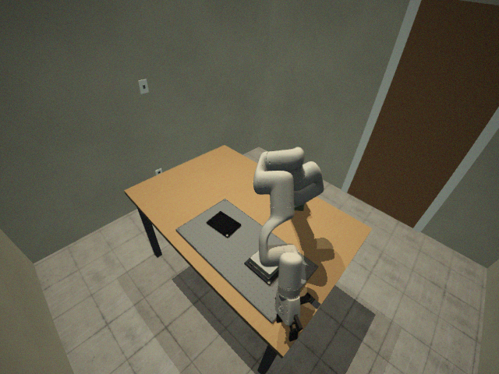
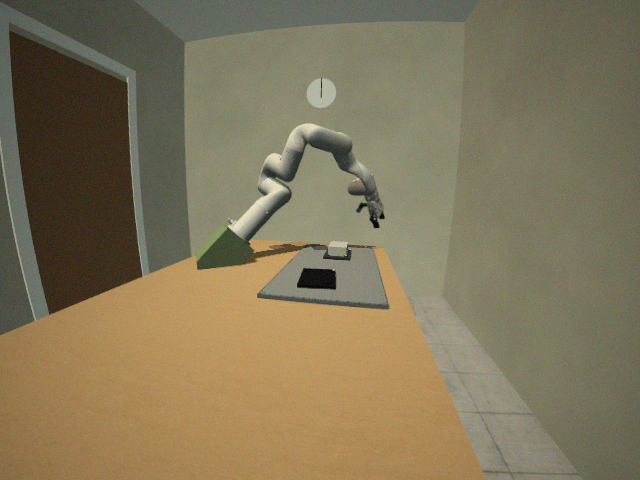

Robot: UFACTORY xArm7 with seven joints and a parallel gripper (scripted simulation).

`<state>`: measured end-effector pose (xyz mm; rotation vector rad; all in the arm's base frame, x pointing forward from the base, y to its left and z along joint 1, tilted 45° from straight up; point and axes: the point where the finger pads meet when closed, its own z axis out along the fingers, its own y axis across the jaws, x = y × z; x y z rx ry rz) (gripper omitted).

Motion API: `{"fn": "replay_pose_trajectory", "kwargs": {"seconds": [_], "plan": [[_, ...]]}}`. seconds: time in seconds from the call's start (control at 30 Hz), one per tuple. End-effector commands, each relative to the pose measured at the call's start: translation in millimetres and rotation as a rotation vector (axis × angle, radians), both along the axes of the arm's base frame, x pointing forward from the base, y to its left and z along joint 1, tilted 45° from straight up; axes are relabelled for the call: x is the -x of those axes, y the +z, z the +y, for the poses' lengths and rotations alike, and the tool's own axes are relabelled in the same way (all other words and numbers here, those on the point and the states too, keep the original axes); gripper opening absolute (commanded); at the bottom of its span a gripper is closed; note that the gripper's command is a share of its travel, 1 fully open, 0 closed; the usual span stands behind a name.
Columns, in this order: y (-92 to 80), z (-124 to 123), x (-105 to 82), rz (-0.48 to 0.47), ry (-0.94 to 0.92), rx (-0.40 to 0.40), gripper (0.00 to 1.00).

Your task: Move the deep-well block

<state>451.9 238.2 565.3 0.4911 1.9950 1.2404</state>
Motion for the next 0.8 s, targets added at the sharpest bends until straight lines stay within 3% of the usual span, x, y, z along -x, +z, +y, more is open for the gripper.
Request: {"fn": "replay_pose_trajectory", "kwargs": {"seconds": [0.0,0.53,0.67,0.77], "plan": [[2.2,0,0.3,-0.003,0.0,-0.003,1.0],[2.2,0,0.3,-0.003,0.0,-0.003,1.0],[-9.1,-17,0.6,0.103,-0.068,-0.047,1.0],[-17.6,-29,0.8,0.103,-0.068,-0.047,1.0]]}}
